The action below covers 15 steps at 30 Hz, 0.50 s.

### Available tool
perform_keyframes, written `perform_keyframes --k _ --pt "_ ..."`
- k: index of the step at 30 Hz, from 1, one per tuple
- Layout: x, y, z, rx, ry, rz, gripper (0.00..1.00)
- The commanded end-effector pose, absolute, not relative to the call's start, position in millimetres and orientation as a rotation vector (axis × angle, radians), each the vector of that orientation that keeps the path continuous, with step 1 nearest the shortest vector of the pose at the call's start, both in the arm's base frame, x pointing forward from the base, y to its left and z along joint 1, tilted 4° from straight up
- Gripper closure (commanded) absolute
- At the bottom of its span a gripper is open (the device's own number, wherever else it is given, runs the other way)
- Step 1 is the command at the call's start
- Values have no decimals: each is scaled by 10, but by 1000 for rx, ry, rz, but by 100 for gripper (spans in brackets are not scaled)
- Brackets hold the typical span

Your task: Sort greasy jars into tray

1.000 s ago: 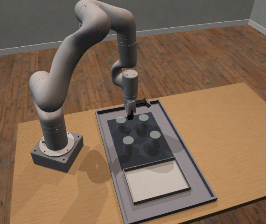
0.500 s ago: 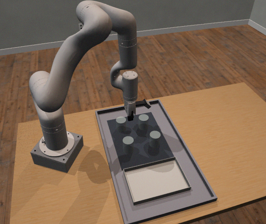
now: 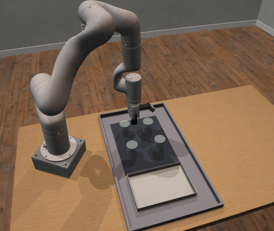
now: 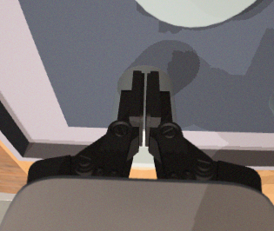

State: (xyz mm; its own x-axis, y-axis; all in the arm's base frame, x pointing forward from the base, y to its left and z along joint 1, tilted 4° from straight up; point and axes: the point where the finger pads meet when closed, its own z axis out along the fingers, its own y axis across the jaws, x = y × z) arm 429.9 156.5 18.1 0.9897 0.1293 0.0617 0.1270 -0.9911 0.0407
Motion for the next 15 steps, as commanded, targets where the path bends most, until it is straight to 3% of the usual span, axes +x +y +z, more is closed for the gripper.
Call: perform_keyframes --k 1,15 --pt "4300 1567 185 3096 200 104 100" --pt "4284 1565 184 3096 200 104 100"
